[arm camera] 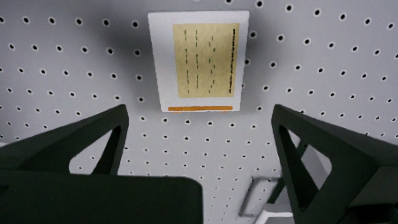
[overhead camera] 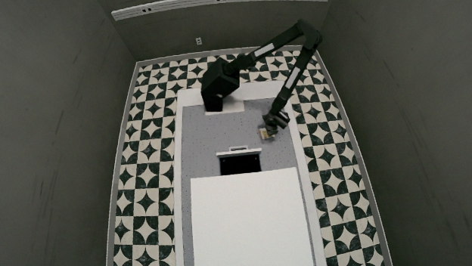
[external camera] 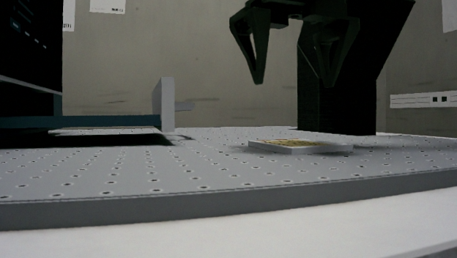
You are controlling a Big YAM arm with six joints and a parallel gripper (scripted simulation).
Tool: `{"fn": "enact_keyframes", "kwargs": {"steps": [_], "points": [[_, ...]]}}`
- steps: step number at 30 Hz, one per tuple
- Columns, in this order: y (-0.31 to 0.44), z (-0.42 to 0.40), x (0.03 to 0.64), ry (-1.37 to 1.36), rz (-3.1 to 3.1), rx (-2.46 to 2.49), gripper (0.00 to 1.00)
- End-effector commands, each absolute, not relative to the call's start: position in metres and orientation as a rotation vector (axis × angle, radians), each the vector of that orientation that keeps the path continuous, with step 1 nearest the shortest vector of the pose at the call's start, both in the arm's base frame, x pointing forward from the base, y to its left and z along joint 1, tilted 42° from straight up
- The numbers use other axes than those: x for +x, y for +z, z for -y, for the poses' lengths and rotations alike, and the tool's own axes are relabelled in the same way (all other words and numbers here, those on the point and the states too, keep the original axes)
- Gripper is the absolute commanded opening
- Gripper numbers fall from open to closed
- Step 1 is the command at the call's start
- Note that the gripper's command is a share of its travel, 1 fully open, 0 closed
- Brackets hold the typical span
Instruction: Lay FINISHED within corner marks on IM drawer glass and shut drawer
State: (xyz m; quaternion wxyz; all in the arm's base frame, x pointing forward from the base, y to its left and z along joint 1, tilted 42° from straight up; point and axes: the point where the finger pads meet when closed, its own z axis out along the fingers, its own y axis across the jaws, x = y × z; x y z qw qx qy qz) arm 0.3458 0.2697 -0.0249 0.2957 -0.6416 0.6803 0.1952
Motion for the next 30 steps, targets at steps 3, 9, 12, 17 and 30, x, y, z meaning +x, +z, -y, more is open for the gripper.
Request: {"fn": "enact_keyframes", "kwargs": {"steps": [3,9,12,17,30], "points": [[-0.024,-0.27,0.347,0.507,-1.789,-1.716,1.0],[-0.032,-0.279,0.346,0.506,-1.768,-1.74,1.0],[-0.035,-0.282,0.347,0.514,-1.785,-1.724,1.0],[-0.04,-0.287,0.347,0.515,-1.788,-1.722,1.0],[-0.051,-0.296,0.349,0.515,-1.788,-1.722,1.0]]}}
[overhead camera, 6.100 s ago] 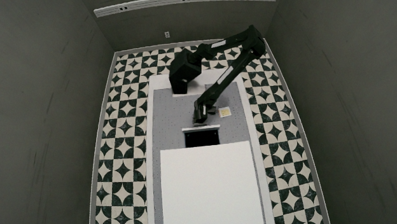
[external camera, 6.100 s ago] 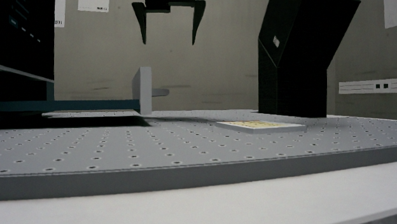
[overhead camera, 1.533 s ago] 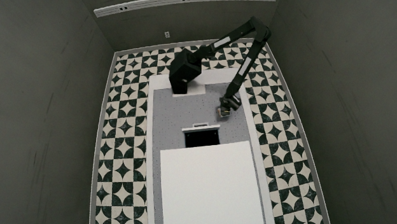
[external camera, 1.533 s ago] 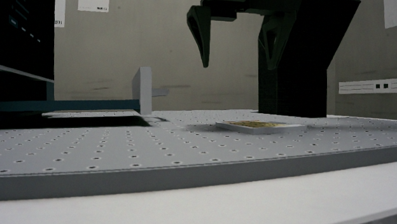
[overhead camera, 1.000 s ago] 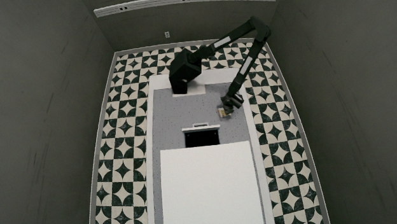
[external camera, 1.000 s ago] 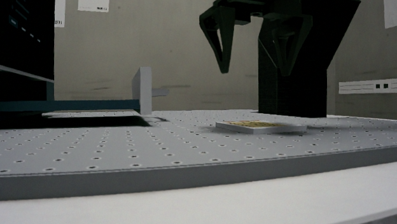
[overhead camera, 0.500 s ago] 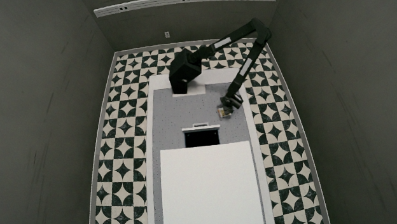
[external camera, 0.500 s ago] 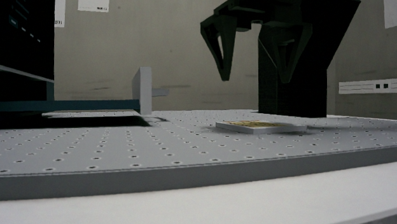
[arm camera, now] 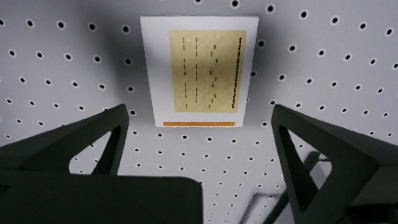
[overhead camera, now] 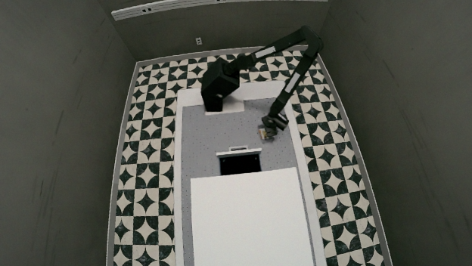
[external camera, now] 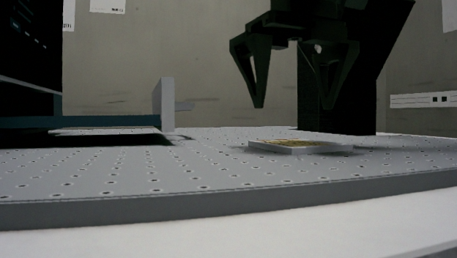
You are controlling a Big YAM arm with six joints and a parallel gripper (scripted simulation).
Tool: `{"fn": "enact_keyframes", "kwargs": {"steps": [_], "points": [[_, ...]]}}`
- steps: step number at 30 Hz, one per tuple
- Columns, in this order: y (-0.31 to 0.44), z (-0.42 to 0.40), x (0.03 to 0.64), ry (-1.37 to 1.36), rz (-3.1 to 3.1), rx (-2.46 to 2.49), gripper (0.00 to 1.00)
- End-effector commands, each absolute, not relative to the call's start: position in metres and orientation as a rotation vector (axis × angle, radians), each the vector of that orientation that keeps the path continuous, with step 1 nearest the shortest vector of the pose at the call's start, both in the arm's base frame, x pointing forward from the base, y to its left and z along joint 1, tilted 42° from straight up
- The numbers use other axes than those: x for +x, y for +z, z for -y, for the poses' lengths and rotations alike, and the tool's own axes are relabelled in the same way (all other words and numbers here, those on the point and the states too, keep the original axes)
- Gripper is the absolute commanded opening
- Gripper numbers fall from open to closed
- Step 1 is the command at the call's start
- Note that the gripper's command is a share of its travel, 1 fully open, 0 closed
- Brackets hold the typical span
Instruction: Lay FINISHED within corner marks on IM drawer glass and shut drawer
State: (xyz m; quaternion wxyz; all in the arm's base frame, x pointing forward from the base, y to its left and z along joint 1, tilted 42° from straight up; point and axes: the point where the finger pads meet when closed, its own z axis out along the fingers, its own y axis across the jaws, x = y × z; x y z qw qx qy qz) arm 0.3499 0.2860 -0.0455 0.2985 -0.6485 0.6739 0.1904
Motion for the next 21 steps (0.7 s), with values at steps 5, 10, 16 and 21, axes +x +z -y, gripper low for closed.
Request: {"fn": "enact_keyframes", "kwargs": {"steps": [5,10,16,21], "points": [[-0.056,-0.3,0.35,0.515,-1.788,-1.722,1.0],[-0.059,-0.303,0.351,0.516,-1.788,-1.722,1.0],[-0.065,-0.308,0.352,0.516,-1.788,-1.722,1.0],[-0.071,-0.312,0.352,0.516,-1.789,-1.722,1.0]]}}
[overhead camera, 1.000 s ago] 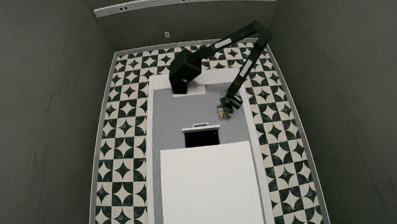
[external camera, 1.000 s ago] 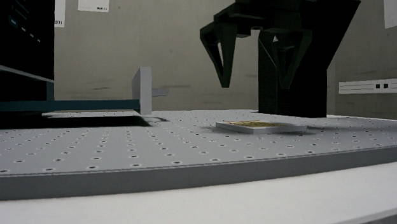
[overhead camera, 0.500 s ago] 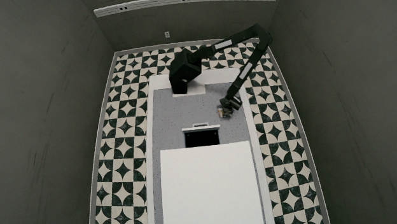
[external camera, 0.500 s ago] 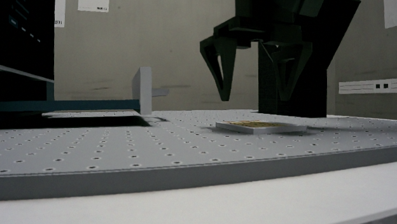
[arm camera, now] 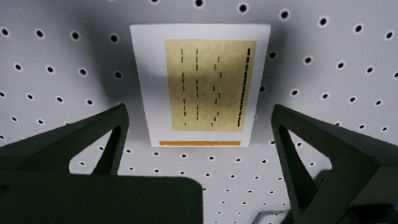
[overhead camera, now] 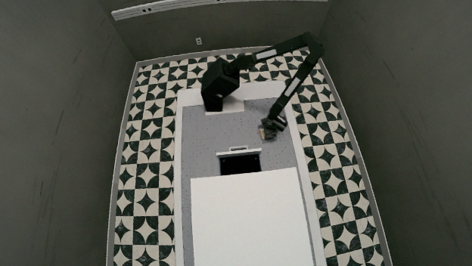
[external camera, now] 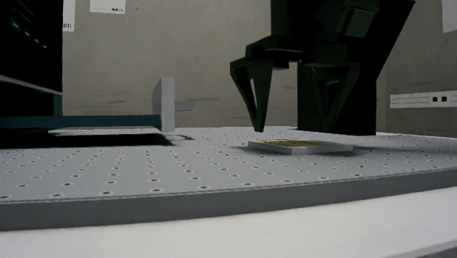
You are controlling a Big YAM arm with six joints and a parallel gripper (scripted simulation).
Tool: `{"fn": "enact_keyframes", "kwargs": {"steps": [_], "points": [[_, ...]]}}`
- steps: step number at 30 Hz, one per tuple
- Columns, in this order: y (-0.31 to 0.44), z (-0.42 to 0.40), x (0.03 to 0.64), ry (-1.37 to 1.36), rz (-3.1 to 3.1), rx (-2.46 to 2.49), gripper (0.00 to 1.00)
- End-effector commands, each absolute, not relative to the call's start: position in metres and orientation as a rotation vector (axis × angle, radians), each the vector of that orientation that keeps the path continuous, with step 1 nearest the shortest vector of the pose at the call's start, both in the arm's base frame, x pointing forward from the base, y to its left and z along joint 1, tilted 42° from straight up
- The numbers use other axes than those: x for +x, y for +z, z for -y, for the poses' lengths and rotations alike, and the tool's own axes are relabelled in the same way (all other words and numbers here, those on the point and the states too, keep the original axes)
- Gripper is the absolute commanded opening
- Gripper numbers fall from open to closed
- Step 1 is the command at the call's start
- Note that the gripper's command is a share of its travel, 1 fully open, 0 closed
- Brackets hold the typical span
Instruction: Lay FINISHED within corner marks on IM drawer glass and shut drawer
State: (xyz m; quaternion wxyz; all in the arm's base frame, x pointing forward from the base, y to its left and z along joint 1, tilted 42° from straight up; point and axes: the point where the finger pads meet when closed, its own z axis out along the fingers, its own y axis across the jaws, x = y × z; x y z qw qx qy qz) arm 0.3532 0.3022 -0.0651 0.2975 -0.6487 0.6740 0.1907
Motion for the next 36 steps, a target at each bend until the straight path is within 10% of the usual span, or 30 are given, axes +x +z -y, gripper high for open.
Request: {"fn": "enact_keyframes", "kwargs": {"steps": [1,36], "points": [[-0.0716,-0.3132,0.3527,0.516,-1.789,-1.722,1.0],[-0.0792,-0.3219,0.3549,0.516,-1.784,-1.721,1.0]]}}
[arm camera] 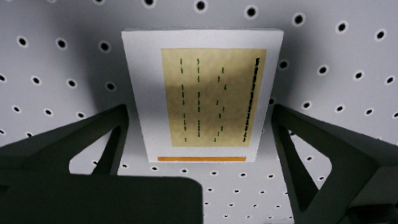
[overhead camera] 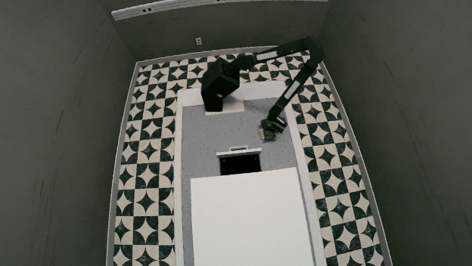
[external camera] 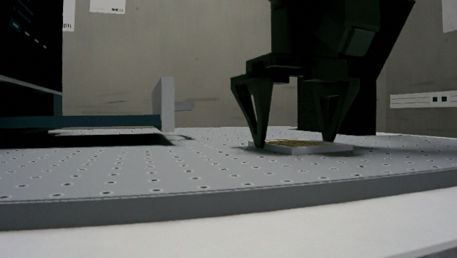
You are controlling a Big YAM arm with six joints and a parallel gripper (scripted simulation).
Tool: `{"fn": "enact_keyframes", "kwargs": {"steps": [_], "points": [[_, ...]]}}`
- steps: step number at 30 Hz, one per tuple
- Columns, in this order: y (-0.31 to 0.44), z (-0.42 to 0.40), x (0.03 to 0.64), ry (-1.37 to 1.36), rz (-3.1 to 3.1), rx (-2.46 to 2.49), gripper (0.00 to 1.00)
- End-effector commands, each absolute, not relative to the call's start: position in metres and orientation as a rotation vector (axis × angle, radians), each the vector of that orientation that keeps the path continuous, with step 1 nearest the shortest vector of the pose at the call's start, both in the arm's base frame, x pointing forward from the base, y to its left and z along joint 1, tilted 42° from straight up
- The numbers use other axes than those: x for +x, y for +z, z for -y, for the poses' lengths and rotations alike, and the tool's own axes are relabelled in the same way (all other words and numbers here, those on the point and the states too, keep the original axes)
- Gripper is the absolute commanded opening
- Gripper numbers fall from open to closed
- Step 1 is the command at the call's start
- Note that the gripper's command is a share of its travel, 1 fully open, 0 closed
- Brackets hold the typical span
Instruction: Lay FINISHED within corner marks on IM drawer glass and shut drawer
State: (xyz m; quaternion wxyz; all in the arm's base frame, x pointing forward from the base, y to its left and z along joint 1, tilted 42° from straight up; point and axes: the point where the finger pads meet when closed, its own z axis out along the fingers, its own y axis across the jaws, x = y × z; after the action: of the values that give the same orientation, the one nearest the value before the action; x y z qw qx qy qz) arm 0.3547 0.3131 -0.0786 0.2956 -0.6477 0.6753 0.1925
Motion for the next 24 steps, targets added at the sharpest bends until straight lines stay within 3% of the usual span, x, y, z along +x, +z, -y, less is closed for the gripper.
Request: {"fn": "enact_keyframes", "kwargs": {"steps": [1,24], "points": [[-0.0792,-0.3219,0.3549,0.516,-1.784,-1.721,1.0],[-0.0792,-0.3219,0.3549,0.516,-1.784,-1.721,0.98]]}}
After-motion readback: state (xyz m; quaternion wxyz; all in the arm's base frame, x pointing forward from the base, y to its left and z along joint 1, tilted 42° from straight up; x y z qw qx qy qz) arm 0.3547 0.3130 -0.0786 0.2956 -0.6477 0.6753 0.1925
